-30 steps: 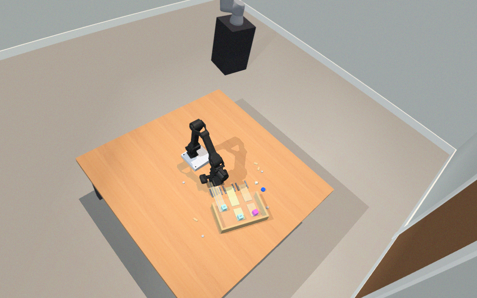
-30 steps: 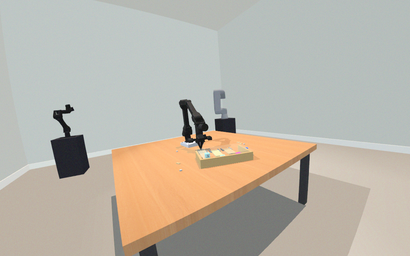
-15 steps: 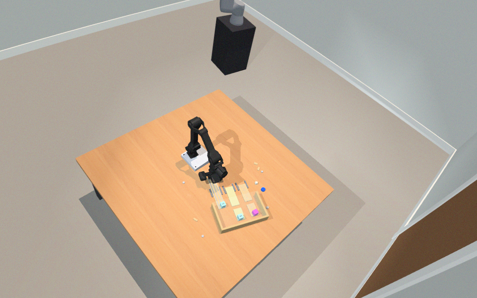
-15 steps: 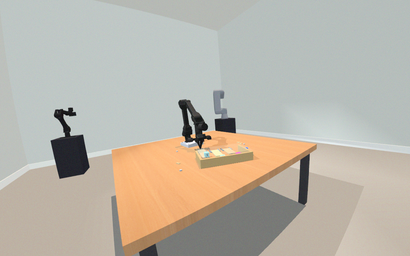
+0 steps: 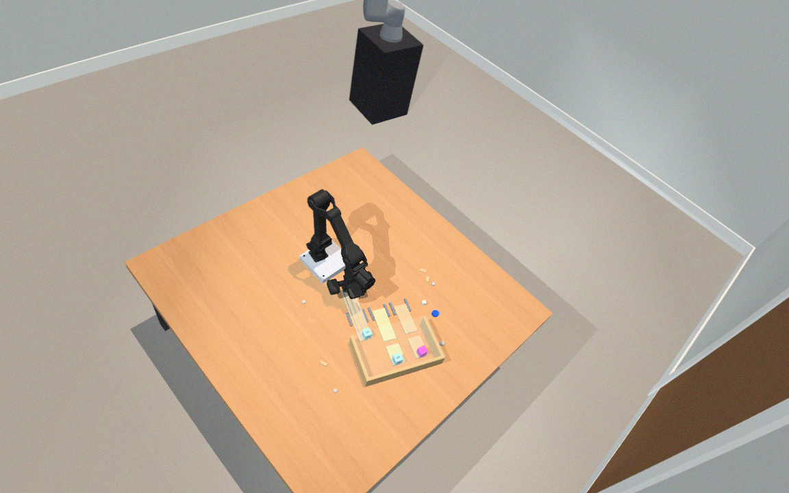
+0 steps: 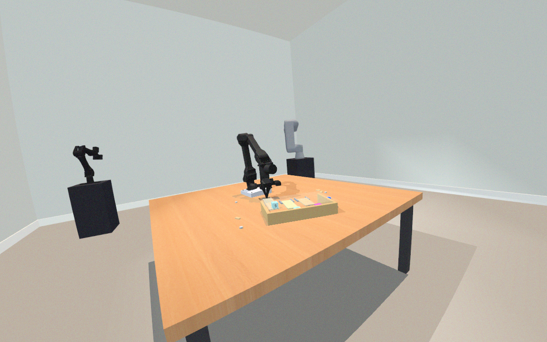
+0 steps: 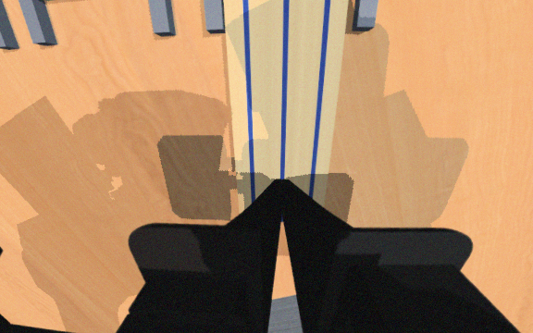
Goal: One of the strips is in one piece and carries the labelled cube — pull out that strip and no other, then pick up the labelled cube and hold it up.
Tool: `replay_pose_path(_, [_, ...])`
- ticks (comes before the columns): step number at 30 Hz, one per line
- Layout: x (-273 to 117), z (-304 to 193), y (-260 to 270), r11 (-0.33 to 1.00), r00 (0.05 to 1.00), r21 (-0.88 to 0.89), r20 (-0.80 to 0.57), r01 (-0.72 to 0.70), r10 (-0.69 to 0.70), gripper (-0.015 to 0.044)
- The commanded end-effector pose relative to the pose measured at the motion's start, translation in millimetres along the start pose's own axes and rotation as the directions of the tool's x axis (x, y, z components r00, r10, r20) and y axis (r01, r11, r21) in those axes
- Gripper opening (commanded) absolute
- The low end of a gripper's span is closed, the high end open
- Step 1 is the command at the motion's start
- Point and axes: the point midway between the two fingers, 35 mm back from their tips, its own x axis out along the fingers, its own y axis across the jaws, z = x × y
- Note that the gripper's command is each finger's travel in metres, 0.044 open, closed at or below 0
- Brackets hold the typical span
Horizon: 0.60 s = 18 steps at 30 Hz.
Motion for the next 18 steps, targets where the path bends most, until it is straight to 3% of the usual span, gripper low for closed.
replay_pose_path(1, [5,-14,-2,1.000,1.000,0.000,-0.030,0.007,-0.007,0.0000])
replay_pose_path(18, [4,-40,-2,1.000,0.999,0.000,-0.032,0.007,-0.007,0.0000])
